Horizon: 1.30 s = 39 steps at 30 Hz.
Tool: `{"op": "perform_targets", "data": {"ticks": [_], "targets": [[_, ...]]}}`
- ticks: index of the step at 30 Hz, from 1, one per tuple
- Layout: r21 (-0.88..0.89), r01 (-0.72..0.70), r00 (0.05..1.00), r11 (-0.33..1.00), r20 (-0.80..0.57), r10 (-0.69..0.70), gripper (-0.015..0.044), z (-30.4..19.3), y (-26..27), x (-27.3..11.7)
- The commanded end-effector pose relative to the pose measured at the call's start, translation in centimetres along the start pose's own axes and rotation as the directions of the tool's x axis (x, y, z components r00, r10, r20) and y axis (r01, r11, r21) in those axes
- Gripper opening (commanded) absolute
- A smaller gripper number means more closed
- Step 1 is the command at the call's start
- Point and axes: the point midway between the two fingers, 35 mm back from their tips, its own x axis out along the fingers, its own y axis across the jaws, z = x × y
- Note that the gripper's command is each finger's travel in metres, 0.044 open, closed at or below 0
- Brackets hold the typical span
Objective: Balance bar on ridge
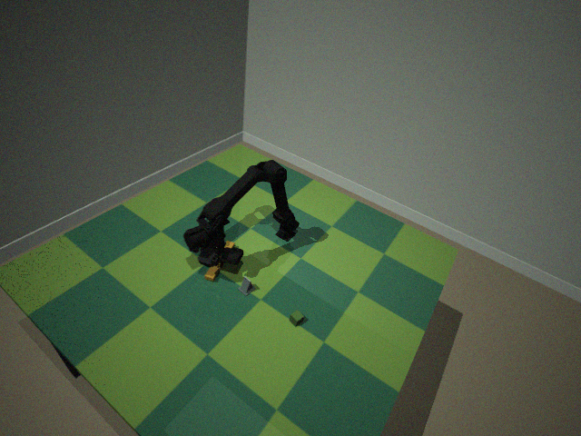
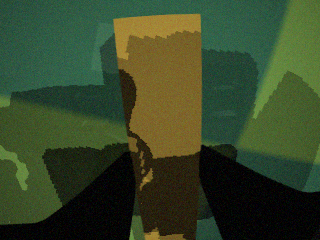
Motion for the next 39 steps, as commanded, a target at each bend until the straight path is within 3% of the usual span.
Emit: {"op": "perform_targets", "data": {"ticks": [1,30,39], "targets": [[0.001,0.011,1.0,1.0,0.014,-0.011,0.0,0.4,-0.2,-1.6],[0.005,0.013,1.0,1.0,0.01,-0.013,0.0,0.0,0.0,-9.1],[0.02,0.013,1.0,1.0,0.01,-0.013,0.0,0.3,0.4,-9.8]]}}
